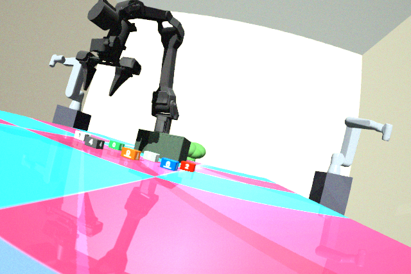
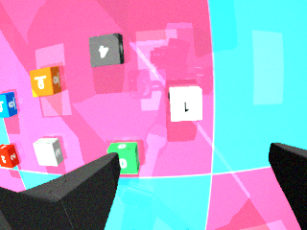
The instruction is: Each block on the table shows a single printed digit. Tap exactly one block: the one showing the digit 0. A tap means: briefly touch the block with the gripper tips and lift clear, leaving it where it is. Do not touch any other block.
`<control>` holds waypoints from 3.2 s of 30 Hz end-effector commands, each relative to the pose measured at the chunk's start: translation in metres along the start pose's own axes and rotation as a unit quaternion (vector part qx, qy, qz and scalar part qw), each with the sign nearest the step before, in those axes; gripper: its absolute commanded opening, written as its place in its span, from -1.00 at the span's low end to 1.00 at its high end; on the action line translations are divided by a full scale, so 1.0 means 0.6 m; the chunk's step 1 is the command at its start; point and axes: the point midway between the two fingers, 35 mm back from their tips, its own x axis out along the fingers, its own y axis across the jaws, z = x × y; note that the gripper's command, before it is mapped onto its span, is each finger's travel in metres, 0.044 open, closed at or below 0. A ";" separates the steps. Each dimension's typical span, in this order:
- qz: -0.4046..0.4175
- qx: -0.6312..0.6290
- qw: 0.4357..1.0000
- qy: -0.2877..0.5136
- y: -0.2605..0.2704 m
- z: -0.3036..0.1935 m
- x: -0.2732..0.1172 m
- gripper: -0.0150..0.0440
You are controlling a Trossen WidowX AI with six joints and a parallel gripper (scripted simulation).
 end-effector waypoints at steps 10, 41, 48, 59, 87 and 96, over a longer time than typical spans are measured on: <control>0.007 -0.002 1.000 0.003 0.112 -0.088 0.001 0.86; 0.007 -0.002 1.000 0.003 0.114 -0.089 0.136 -0.38; 0.007 -0.002 1.000 0.003 0.114 -0.089 0.136 -0.42; 0.006 -0.002 1.000 0.003 0.114 -0.089 0.161 -0.42; 0.012 -0.002 1.000 0.000 0.205 -0.050 0.101 0.11; 0.019 -0.002 1.000 0.001 0.420 -0.050 0.026 0.86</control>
